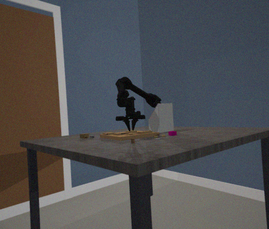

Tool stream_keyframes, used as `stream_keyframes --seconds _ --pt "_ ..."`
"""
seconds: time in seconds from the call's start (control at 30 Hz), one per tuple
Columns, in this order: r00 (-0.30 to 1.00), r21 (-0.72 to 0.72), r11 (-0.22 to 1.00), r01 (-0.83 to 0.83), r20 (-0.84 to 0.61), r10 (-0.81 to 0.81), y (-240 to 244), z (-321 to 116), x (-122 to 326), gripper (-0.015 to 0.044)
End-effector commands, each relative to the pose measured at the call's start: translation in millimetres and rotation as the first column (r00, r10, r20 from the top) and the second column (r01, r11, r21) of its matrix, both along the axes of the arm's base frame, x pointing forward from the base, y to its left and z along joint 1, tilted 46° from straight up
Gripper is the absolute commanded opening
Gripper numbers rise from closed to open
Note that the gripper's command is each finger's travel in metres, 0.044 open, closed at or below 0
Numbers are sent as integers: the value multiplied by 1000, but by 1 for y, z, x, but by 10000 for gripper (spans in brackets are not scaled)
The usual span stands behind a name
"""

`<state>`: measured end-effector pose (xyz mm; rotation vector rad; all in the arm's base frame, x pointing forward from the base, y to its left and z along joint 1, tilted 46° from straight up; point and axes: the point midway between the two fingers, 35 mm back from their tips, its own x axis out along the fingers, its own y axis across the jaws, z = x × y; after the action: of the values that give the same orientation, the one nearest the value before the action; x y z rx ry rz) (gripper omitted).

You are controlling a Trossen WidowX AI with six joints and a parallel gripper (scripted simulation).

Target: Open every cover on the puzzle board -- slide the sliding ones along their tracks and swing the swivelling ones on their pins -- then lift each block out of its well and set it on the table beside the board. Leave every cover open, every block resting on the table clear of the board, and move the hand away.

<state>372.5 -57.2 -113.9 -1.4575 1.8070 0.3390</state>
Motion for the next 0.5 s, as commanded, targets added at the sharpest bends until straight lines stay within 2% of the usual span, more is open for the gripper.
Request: stream_keyframes --seconds 0.0,0.47 --pt "1000 4 1000 5 2 -5 4 3 0 80" --pt "1000 4 1000 4 1 -4 19 18 1 80"
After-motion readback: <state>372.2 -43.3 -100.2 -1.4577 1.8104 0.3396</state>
